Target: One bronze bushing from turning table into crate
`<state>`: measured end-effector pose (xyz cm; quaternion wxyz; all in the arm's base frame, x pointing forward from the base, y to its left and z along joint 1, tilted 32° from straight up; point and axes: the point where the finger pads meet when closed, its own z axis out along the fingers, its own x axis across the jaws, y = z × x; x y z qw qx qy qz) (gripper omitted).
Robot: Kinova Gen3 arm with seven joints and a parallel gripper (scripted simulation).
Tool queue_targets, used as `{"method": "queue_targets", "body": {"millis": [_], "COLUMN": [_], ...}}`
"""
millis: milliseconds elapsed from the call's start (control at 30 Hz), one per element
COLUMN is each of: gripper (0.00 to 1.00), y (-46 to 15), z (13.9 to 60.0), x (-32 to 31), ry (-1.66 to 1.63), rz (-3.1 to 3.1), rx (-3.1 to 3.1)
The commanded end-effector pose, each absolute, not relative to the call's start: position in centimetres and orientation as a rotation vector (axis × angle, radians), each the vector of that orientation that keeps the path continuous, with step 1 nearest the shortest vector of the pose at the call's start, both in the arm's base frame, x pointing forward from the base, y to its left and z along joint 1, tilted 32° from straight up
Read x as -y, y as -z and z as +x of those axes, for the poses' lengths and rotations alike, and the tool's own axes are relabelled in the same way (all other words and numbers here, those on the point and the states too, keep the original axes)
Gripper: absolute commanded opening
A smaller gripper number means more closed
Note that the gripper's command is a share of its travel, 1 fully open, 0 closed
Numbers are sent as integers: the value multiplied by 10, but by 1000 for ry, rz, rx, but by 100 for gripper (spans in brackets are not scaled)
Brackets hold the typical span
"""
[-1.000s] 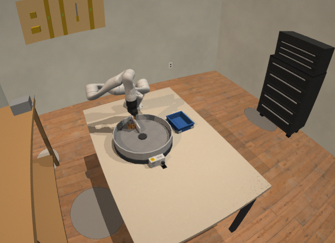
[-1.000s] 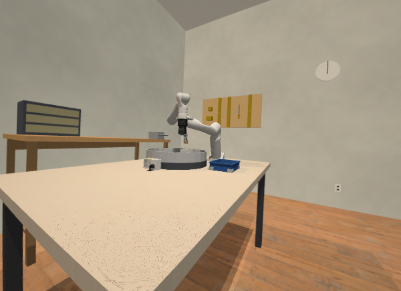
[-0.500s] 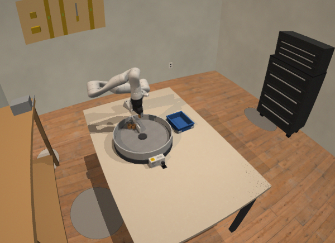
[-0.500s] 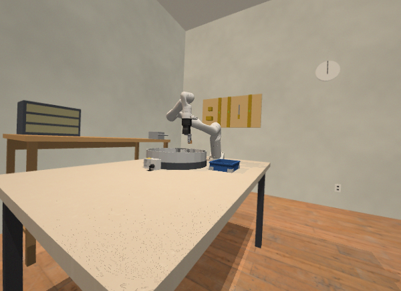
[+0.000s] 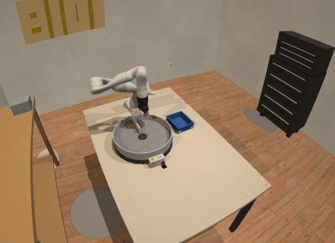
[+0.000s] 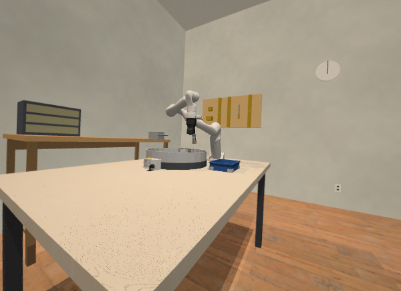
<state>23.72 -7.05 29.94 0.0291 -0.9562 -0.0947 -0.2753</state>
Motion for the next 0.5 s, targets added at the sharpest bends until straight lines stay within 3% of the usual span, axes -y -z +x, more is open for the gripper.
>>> {"method": "queue_targets", "body": {"millis": [0,67,467], "gripper": [0,0,0], "y": [-304,-307,-307], "z": [237,236,236], "x": [40,17,17], "ry": [850,850,850], "rz": [-2954,-2955,-2955], "rx": [301,302,302]}}
